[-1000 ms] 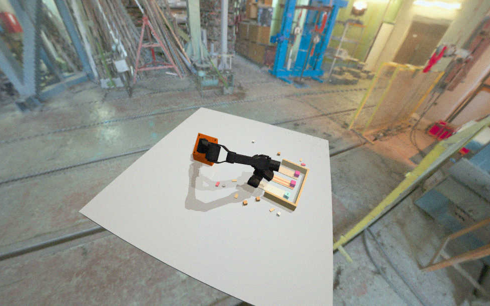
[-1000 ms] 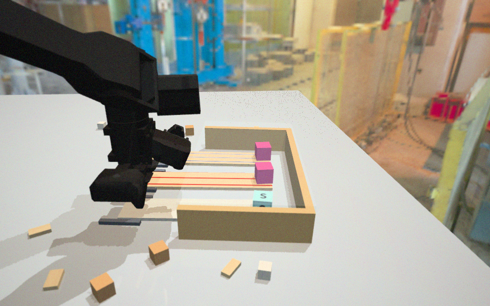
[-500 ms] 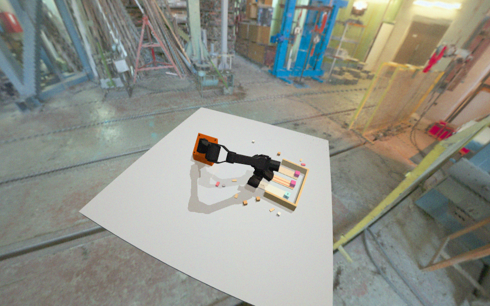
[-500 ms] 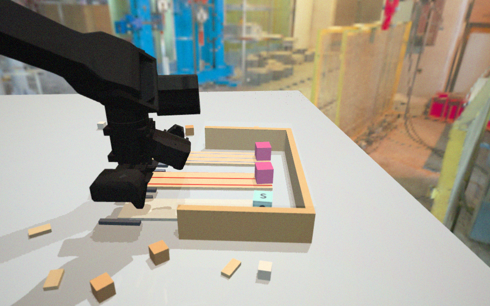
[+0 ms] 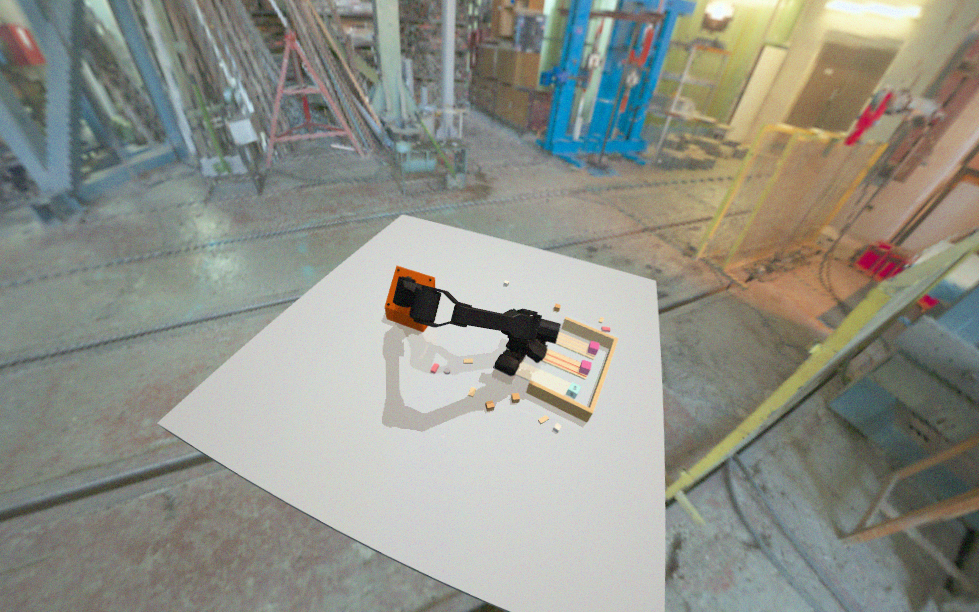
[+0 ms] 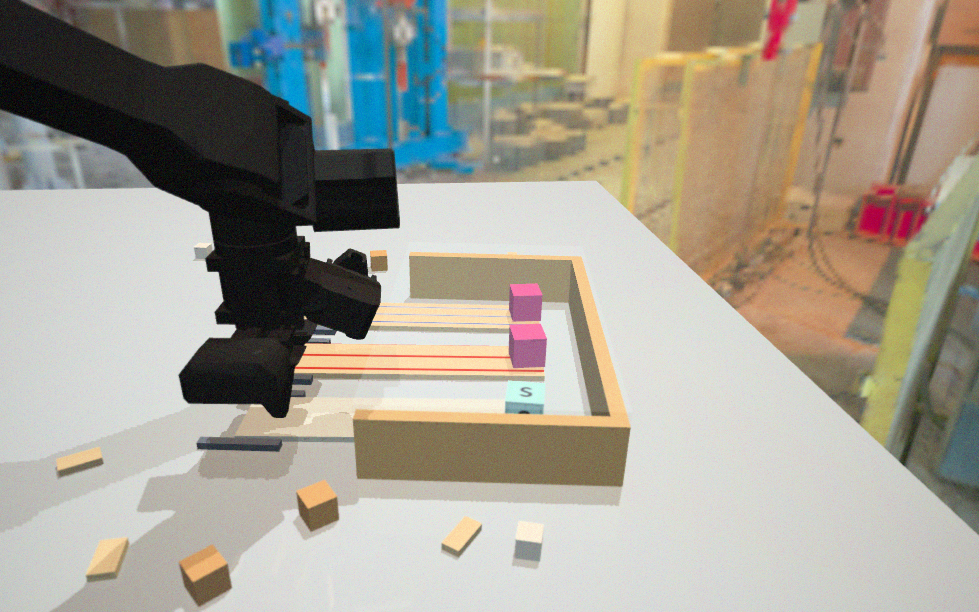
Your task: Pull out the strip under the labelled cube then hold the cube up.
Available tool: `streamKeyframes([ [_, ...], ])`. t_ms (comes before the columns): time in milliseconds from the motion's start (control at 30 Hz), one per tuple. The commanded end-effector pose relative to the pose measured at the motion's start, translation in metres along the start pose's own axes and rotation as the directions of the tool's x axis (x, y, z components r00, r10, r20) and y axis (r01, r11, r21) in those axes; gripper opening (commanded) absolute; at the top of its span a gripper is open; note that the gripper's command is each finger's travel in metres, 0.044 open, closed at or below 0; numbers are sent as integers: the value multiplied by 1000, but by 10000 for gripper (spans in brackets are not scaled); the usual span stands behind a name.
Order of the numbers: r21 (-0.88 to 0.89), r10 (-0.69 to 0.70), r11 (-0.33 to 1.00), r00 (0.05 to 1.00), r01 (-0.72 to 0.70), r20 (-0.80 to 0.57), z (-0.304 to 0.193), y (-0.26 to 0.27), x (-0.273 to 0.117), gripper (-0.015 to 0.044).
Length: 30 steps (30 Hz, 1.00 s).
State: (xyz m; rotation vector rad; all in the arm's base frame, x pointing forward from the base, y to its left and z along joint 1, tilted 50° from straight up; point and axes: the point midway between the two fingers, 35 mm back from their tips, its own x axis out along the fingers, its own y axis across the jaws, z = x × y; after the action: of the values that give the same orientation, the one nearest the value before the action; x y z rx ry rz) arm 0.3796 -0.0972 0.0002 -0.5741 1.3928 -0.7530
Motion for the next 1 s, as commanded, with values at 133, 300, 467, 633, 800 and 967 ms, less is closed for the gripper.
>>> streamKeyframes([
  [133, 0, -3, 1000, 1000, 3, -3, -10, 0, 3, 0],
  [300, 0, -3, 1000, 1000, 3, -4, -18, 1, 3, 0],
  [467, -1, -3, 1000, 1000, 3, -4, -25, 1, 3, 0],
  [633, -1, -3, 1000, 1000, 3, -4, -33, 1, 3, 0],
  [800, -1, -3, 1000, 1000, 3, -5, -41, 2, 4, 0],
  [967, -2, -3, 1000, 1000, 3, -5, -48, 2, 4, 0],
])
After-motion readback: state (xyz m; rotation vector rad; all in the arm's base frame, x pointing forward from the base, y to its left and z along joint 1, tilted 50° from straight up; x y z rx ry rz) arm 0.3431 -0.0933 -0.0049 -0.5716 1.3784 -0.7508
